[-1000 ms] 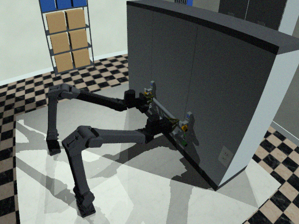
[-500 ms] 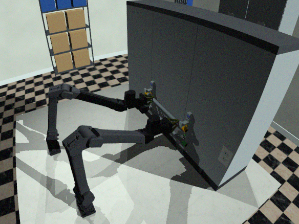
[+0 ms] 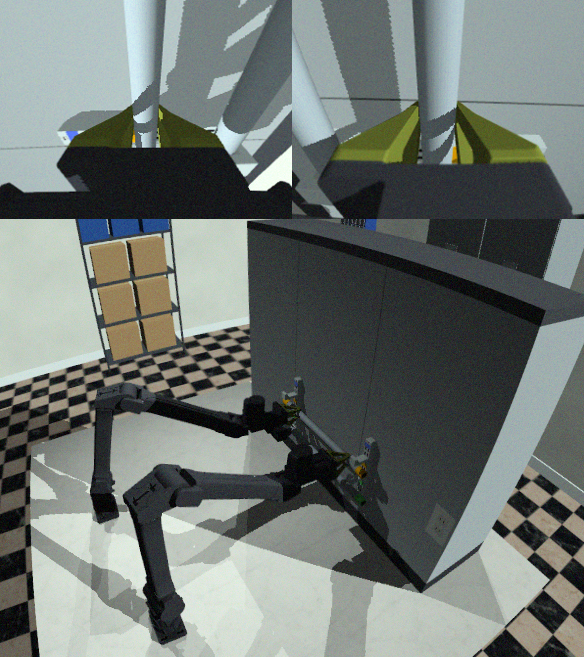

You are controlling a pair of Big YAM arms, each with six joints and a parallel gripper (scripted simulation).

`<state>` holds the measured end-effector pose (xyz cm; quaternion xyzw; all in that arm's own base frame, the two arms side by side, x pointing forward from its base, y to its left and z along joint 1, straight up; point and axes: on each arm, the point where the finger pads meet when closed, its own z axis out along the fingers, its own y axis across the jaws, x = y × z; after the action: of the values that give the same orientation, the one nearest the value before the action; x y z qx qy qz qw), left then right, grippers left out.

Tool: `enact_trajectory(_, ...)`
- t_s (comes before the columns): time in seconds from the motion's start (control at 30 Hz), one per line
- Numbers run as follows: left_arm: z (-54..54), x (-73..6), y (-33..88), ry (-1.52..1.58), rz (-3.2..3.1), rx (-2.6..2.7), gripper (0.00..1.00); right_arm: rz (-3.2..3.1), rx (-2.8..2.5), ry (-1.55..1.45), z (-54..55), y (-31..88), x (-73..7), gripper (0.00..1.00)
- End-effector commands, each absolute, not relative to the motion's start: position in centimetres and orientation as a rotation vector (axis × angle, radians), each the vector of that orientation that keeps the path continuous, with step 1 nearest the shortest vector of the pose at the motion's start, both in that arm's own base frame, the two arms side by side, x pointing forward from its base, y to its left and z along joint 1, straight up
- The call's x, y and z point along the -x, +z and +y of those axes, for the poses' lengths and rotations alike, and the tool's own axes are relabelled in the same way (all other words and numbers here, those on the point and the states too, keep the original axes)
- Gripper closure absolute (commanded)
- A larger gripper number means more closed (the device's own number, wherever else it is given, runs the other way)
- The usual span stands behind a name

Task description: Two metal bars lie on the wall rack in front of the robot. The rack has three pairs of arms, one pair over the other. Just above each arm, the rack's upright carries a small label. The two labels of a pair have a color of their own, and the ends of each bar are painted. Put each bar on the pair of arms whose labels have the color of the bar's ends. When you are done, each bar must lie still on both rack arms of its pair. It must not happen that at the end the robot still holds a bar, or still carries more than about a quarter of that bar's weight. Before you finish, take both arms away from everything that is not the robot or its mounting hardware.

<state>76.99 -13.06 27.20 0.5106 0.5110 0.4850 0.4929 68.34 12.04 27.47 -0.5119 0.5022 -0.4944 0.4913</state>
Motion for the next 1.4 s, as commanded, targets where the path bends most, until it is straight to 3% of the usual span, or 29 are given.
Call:
enact_trajectory(0.0, -12.5, -77.9, 30.3, 1.201, 1.198, -1.16, 1.0, 1.163, 1.156, -1.233, 11.7, 31.6, -69.4, 1.0)
enact_trajectory(1.37, -12.6, -77.2, 27.9, 1.201, 1.198, -1.161, 1.0, 1.162, 1.157, -1.234, 11.7, 29.2, -68.6, 1.0)
